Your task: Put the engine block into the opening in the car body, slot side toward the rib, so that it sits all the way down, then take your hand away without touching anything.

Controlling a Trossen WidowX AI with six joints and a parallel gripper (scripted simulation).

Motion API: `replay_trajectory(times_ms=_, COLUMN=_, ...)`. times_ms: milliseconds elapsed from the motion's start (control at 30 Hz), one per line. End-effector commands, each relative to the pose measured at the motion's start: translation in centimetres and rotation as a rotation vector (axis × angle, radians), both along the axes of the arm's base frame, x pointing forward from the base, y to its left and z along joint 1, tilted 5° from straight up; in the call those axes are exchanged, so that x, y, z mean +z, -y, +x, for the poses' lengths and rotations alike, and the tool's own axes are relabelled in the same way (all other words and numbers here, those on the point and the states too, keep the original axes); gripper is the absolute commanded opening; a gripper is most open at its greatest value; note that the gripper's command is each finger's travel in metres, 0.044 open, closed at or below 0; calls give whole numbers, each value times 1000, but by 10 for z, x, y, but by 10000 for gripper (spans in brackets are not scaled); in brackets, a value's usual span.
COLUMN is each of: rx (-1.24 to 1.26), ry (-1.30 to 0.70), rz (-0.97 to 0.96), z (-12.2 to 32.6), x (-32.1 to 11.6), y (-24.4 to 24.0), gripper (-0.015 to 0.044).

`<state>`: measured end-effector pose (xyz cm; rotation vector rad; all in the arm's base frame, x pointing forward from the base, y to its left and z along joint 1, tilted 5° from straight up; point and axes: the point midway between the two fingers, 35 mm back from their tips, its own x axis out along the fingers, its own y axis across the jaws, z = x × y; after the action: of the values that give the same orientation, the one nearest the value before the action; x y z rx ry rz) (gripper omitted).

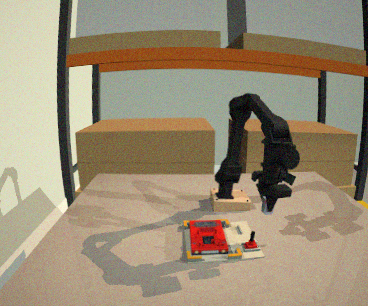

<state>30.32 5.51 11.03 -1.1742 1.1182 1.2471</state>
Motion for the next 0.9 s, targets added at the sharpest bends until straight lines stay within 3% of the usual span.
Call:
replay_trajectory(times_ms=0, rx=4, ry=4, rz=-1, z=-2, x=15, y=1, gripper=0)
replay_trajectory(times_ms=300, rx=6, ry=2, rz=-1, z=-7, x=39, y=3, gripper=0)
replay_trajectory(times_ms=533, rx=6, ry=3, rz=0, z=-5, x=12, y=0, gripper=0)
replay_trajectory(times_ms=867, rx=5, ry=3, rz=-43, z=-6, x=16, y=-1, gripper=0)
